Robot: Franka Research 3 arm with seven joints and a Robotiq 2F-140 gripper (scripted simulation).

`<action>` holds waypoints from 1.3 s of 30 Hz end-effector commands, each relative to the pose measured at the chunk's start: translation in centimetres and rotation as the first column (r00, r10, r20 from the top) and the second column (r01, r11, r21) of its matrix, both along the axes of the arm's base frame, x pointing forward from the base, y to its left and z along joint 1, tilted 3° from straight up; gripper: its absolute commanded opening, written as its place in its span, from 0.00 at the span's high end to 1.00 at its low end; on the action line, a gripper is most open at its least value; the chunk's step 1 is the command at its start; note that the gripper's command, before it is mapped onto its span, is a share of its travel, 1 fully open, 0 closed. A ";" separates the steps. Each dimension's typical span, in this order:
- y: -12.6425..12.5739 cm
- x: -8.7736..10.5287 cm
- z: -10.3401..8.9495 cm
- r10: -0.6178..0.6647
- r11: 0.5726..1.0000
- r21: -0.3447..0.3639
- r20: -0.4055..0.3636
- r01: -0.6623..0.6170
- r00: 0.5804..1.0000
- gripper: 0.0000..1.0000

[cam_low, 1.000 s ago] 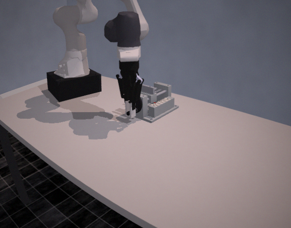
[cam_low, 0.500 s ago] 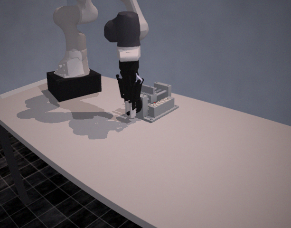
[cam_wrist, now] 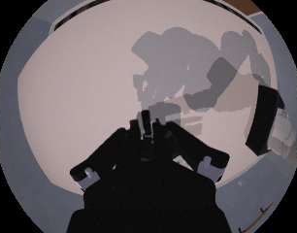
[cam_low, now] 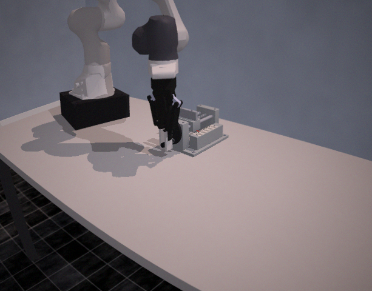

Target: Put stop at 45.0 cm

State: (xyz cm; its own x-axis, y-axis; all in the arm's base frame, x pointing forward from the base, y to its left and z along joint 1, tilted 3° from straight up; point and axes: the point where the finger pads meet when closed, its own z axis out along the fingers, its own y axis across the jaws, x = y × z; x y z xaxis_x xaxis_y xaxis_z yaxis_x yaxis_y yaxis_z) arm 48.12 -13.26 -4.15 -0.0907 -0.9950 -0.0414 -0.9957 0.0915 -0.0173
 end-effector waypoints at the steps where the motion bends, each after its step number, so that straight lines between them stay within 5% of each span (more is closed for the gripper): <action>1: 0.1 -0.6 -0.3 0.004 1.000 0.003 -0.005 -0.004 1.000 0.96; 39: 0.3 -3.7 0.5 0.004 1.000 0.003 -0.005 -0.004 1.000 0.96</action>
State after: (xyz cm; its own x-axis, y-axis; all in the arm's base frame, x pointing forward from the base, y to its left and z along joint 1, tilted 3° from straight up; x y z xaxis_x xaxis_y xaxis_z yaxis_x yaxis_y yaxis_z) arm 44.75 -12.99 -3.83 -0.0920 -0.9949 -0.0423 -0.9956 0.0925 -0.0121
